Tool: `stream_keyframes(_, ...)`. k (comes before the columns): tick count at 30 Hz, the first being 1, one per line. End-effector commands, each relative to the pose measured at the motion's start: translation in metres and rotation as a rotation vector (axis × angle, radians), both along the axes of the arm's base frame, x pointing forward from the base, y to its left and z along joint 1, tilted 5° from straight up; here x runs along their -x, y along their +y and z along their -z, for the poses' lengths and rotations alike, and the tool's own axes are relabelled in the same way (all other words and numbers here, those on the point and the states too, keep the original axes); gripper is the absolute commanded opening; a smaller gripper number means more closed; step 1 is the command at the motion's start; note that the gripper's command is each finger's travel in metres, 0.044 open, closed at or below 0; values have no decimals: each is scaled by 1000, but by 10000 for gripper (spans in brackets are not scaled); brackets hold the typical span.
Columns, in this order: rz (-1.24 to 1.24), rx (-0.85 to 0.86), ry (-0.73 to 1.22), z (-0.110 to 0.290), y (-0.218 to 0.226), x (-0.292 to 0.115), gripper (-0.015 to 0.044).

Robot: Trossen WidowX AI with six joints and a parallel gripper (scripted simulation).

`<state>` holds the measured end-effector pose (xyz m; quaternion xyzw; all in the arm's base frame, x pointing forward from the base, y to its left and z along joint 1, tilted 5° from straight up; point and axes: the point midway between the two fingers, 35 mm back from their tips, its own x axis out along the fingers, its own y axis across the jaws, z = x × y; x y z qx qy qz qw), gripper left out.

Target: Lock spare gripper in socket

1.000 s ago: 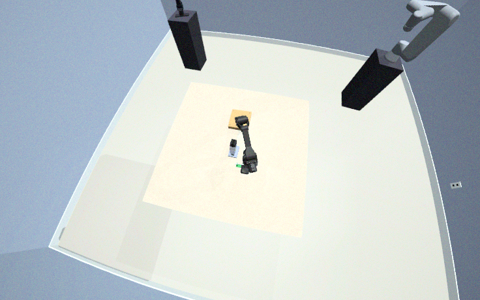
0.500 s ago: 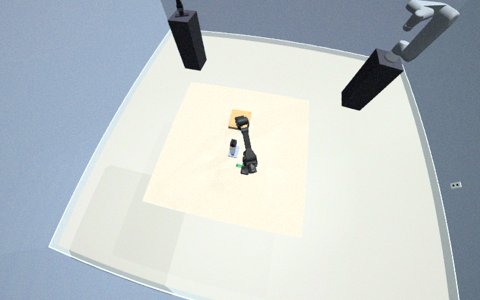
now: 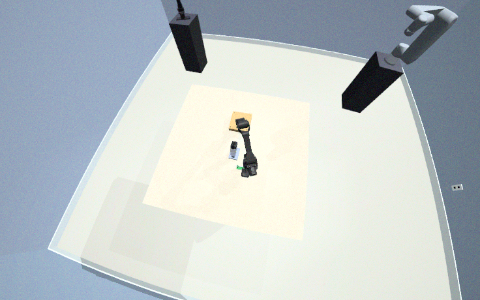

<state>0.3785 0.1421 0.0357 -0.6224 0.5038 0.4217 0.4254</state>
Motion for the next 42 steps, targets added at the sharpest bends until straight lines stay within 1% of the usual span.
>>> stream_keyframes(1, -3, 6, 2, 2, -1, 1, 180)
stream_keyframes(8, -3, 6, 2, 2, -1, 1, 0)
stream_keyframes(21, -3, 6, 2, -1, -1, 1, 0)
stream_keyframes(42, -3, 6, 2, -65, 0, 8, 0)
